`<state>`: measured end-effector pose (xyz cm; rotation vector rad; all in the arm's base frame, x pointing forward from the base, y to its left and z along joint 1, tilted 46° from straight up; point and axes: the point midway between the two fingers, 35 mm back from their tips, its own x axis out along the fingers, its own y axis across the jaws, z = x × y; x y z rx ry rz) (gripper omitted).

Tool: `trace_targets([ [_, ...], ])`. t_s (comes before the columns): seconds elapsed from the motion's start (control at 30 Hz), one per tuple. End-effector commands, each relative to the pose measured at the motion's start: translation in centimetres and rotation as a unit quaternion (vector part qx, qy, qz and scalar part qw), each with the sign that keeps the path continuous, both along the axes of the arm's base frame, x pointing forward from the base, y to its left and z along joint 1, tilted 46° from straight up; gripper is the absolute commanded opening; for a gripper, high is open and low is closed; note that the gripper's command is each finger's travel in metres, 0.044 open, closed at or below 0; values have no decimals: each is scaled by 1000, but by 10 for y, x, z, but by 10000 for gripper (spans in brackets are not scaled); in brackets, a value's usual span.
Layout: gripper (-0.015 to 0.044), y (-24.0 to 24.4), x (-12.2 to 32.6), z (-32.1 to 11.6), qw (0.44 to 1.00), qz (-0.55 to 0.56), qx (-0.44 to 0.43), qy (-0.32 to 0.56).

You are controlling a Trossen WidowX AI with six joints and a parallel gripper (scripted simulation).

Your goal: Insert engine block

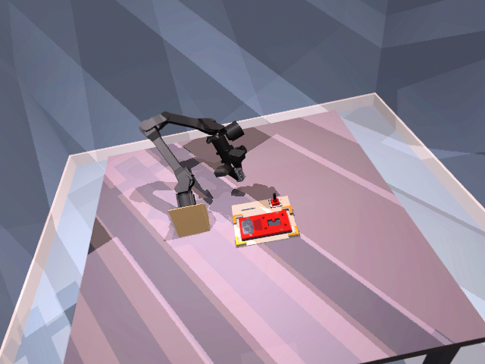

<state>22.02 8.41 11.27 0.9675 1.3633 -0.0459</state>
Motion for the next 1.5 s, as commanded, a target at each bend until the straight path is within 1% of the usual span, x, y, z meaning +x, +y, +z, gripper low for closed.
trace_targets([
  [0.0,0,2,-3,-1,999,-30,-30,-29],
  [0.13,0,4,-5,0,994,-66,-58,-69],
  [0.27,0,6,-6,3,987,-101,-68,-106],
  [1.47,0,70,-12,-60,987,-103,-66,-107],
])
